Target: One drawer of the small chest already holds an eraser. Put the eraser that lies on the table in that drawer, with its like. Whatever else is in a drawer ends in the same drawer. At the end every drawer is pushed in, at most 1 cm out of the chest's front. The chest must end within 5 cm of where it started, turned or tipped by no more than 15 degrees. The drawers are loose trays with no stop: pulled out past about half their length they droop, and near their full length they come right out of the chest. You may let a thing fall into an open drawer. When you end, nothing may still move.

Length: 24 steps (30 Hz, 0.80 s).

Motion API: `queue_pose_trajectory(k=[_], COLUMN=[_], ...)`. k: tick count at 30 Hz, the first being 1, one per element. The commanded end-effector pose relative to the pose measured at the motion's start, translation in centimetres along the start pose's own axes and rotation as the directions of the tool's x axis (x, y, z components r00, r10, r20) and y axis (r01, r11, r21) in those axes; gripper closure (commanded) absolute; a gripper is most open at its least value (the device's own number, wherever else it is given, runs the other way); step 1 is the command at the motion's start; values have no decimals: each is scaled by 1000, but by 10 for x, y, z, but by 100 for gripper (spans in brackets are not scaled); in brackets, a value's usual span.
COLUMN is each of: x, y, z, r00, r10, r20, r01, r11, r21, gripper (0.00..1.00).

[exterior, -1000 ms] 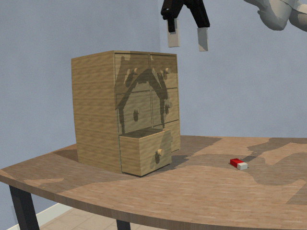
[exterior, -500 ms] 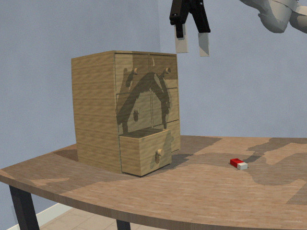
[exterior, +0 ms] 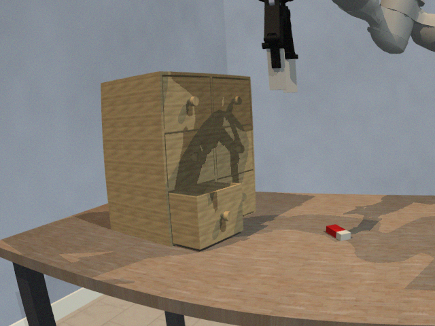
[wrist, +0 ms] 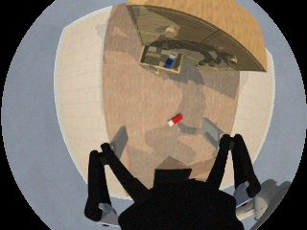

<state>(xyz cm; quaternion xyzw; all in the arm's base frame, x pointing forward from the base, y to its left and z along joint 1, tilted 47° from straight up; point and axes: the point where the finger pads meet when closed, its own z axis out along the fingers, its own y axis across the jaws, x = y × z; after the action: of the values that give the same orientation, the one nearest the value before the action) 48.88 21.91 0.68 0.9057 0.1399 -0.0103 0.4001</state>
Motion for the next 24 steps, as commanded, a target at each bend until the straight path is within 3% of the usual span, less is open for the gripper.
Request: queue_pose_trajectory(k=[1,10,16,22,24], x=[0,-10,-18,-27,-27], y=[3,9,15,20,20], z=[7,24,40,57,57], r00=[982,929,849,738,738], r10=[-188,-371,-529,-675,-675], r20=[-10,-11,-11,-11,-11], r01=[188,371,529,675,675], r11=[982,929,849,738,738], r21=[5,4,2,1,1], gripper=[0,0,0,0,0])
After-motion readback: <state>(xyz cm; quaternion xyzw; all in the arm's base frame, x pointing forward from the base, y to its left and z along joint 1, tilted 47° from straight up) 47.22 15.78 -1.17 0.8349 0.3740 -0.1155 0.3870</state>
